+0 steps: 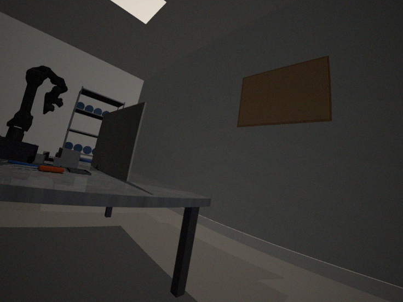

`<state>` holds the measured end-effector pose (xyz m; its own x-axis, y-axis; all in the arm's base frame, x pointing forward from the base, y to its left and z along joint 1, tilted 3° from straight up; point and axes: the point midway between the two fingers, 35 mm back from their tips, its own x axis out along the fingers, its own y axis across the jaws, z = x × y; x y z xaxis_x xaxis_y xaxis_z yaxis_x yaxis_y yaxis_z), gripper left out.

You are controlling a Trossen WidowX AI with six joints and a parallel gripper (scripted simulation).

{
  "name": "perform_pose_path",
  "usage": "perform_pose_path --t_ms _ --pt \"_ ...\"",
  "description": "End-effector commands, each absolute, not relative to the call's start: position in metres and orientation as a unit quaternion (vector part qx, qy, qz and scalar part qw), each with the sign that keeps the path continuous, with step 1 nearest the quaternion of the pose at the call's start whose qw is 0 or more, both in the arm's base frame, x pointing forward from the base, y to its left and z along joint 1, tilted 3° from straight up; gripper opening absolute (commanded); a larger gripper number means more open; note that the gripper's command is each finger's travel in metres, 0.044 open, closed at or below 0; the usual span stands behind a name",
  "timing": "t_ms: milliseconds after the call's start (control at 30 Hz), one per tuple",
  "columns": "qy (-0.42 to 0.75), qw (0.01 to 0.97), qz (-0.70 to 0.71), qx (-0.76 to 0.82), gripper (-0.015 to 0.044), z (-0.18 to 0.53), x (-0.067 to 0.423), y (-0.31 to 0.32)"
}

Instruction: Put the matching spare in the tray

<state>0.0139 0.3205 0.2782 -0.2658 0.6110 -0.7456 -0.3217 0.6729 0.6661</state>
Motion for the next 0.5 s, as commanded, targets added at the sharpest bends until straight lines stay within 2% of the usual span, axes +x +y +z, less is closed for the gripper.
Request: perform_pose_path --t_ms 0,267,467 --pt "0.666 0.65 0.354 0.092 0.044 0.264 0.072 0.32" --pt "0.631 0.736 0.236 0.066 0.044 0.231 0.204 0.278" --pt "0.628 0.759 0.17 0.018 0.044 0.211 0.274 0.223"
